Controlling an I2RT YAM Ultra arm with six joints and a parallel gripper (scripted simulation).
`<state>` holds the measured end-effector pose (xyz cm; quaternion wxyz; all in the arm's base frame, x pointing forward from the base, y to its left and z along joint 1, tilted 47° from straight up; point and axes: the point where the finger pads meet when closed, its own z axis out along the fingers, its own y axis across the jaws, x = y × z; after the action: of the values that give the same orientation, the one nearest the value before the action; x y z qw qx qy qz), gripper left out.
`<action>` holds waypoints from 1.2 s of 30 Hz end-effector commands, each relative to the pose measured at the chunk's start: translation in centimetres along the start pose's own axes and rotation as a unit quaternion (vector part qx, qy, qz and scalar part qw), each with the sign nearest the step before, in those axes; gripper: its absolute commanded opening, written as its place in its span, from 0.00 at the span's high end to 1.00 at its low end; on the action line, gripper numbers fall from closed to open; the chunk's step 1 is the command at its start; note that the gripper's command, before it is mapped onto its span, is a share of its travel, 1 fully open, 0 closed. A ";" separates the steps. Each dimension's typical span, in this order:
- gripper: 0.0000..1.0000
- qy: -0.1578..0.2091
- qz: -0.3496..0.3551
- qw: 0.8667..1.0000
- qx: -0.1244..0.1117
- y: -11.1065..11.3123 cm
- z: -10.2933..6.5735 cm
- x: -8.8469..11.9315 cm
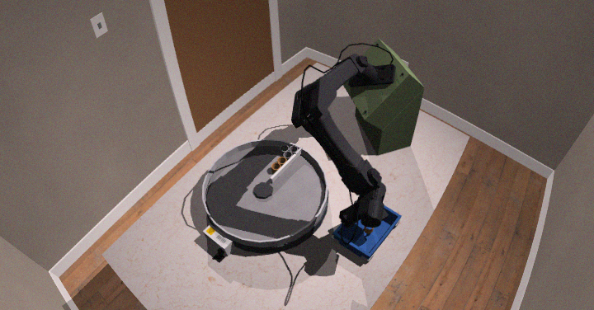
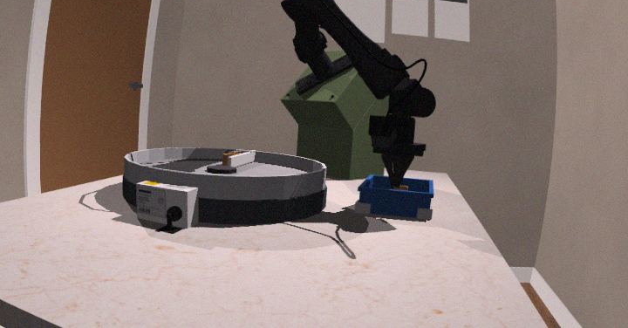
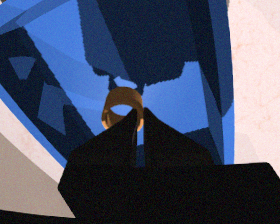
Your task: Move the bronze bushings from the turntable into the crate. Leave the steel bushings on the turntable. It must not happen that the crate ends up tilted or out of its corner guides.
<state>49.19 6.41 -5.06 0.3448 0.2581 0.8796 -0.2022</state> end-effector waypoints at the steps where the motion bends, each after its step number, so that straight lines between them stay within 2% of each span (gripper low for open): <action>1: 1.00 -0.010 0.002 1.000 -0.018 1.6 -0.7 -0.5; 21: 1.00 -0.010 0.002 1.000 -0.018 1.7 -0.7 -0.5; 24: 1.00 -0.008 0.007 1.000 -0.015 1.0 0.0 -0.9; 26: 1.00 -0.003 0.000 1.000 -0.008 0.3 0.5 -0.3; 28: 1.00 -0.001 -0.010 1.000 -0.011 0.5 0.2 0.5; 36: 1.00 -0.002 -0.009 1.000 -0.009 0.5 0.2 0.5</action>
<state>49.71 5.36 -4.97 0.3466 0.2637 0.8773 -0.2017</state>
